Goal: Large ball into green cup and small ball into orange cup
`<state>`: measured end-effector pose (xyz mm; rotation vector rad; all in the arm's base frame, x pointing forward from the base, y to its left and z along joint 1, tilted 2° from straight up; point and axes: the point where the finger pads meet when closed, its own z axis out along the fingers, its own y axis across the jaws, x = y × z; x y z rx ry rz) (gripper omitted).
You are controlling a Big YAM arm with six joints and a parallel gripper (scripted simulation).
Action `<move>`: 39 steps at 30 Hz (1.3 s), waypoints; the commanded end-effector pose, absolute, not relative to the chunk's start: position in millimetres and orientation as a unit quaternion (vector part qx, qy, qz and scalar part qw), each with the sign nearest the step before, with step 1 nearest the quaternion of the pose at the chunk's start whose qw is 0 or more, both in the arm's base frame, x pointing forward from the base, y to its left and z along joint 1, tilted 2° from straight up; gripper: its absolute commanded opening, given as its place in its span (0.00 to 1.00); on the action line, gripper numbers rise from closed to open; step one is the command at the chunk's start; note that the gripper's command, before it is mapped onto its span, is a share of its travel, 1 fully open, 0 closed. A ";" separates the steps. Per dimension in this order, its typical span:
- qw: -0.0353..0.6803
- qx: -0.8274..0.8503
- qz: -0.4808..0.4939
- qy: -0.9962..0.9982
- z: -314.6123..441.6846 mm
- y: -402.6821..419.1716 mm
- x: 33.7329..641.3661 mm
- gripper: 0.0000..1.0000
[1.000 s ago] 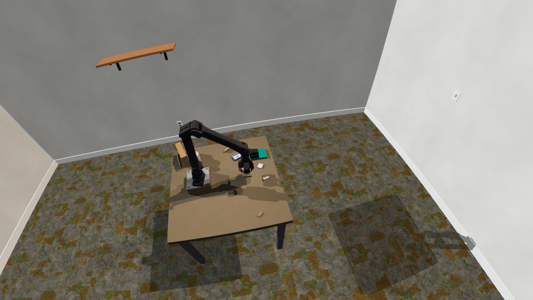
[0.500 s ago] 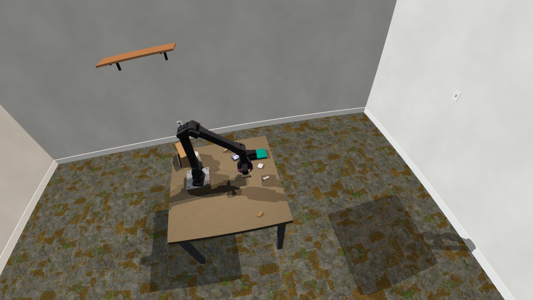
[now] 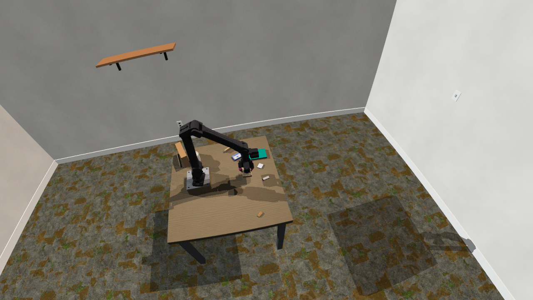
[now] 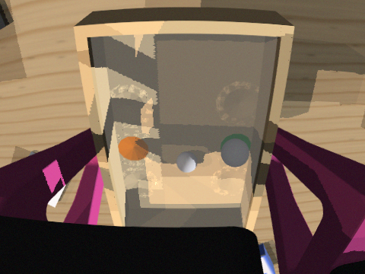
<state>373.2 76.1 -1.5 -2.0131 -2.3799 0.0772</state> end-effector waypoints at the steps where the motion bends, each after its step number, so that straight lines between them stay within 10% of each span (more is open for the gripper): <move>1: 0.001 -0.658 0.005 -0.753 7.6 71.4 378.2 0.69; 39: -0.003 -0.650 -0.013 -0.760 9.0 73.7 391.9 0.69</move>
